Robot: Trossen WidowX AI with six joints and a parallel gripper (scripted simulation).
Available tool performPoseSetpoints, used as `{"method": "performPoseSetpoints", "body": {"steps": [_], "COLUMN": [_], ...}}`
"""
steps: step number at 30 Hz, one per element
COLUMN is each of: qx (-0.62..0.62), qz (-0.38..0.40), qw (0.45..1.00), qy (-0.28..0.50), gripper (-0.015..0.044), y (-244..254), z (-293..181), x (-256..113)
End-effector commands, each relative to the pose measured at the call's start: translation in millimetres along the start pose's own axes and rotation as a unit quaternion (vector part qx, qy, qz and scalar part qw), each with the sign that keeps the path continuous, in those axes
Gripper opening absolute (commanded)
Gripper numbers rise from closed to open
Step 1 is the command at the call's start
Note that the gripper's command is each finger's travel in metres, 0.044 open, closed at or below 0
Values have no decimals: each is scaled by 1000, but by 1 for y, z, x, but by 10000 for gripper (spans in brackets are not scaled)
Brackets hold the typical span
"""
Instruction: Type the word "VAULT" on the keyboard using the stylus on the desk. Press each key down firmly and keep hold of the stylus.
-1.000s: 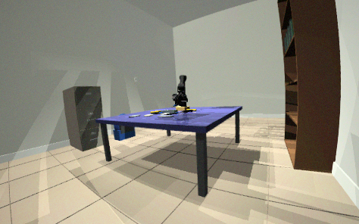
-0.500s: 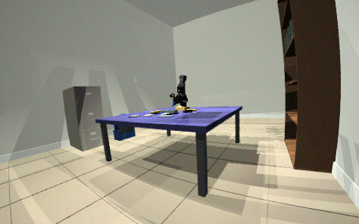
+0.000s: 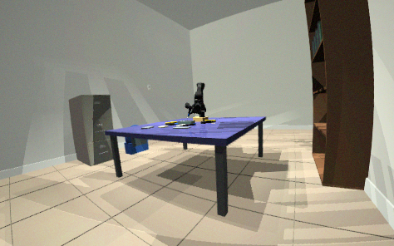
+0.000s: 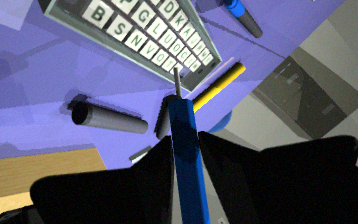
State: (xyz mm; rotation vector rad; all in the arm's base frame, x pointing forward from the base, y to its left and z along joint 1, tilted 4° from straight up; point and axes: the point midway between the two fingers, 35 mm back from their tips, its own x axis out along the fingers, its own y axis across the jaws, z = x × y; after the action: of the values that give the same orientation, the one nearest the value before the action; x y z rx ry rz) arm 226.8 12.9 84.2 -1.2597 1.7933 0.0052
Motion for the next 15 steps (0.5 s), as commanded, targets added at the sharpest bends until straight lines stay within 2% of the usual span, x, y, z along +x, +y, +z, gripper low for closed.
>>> {"method": "performPoseSetpoints", "body": {"steps": [1, 15], "qx": [-82, -323], "qz": [-17, -59], "qw": [996, 944], "qy": [6, 38], "gripper": [0, 0], "y": [-7, -24], "z": [0, -1], "x": [-1, -3]}}
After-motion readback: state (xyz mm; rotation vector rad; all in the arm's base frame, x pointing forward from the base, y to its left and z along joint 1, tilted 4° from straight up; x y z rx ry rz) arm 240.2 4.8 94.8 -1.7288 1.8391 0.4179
